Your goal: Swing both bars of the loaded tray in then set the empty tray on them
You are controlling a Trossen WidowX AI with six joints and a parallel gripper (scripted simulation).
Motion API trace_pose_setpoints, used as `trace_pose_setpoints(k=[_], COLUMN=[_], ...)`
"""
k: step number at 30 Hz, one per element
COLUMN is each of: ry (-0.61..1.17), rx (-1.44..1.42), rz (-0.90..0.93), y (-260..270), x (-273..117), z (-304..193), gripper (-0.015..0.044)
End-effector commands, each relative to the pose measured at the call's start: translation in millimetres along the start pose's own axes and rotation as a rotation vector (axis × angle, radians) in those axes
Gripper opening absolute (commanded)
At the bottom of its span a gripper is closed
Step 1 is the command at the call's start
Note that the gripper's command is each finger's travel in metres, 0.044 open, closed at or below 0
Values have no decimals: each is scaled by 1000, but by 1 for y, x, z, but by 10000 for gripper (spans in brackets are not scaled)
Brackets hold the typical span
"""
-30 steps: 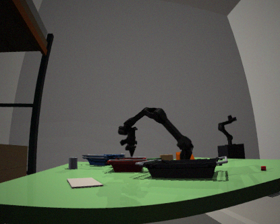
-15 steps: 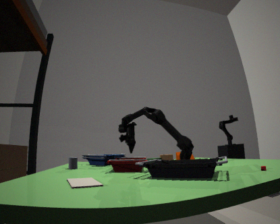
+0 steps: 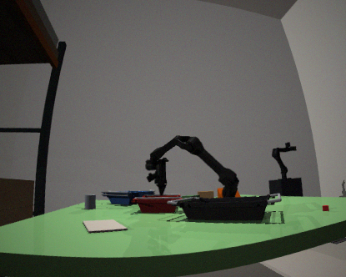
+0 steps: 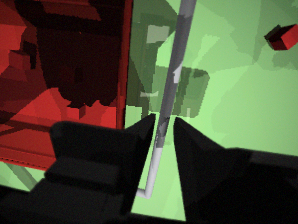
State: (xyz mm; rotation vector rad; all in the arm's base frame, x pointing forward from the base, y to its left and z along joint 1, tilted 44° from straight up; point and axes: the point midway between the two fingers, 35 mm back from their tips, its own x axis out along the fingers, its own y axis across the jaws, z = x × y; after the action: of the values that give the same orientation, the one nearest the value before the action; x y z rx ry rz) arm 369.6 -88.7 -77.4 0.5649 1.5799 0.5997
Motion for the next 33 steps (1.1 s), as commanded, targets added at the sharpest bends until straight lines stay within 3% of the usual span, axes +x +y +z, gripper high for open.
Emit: trace_pose_setpoints(k=[1, 10, 21, 33], ry=[4, 4, 4, 5], rx=[7, 7, 8, 8], rz=[8, 8, 8, 10], y=[1, 2, 25, 59], x=[17, 18, -13, -11], z=[-3, -3, -3, -2], gripper=[86, 86, 86, 86])
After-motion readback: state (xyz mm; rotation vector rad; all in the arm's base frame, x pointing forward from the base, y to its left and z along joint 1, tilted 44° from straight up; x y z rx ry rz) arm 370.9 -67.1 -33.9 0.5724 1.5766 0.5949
